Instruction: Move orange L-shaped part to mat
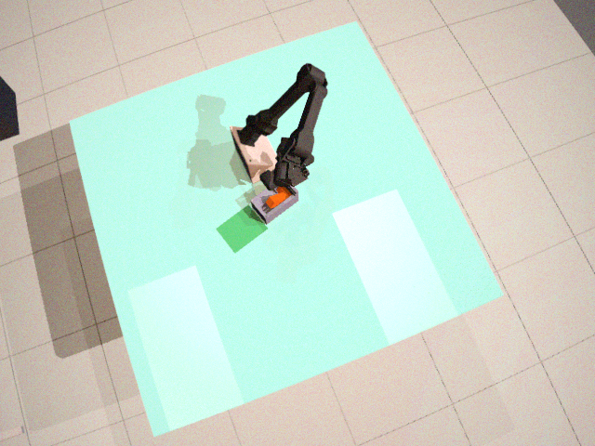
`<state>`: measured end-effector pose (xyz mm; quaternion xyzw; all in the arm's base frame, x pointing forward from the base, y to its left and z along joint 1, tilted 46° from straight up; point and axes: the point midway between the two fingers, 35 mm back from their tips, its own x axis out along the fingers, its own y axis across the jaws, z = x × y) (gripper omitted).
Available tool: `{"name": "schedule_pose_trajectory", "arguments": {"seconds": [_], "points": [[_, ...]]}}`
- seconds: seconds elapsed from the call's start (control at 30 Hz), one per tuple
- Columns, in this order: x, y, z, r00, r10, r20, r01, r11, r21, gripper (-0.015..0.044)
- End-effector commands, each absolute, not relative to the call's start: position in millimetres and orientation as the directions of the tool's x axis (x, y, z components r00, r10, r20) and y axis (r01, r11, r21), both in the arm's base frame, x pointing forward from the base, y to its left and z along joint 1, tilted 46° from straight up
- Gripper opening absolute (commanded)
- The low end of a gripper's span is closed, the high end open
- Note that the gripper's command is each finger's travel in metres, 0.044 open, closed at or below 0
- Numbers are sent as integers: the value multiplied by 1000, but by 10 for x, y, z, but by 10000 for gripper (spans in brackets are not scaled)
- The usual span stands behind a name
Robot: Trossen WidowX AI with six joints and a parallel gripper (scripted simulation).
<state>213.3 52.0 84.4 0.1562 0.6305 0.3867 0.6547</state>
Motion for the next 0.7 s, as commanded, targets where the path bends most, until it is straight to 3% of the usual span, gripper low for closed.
{"name": "schedule_pose_trajectory", "arguments": {"seconds": [0.0,0.2,0.4,0.47,0.67], "points": [[2177,479,801,-95,702,-705,-175,686,707,280],[2323,306,629,-101,700,-707,405,678,614,280],[2449,112,418,-108,700,-706,865,416,281,280],[2471,69,369,-109,701,-705,923,335,189,280],[2474,64,363,-110,701,-705,929,324,177,280]]}}
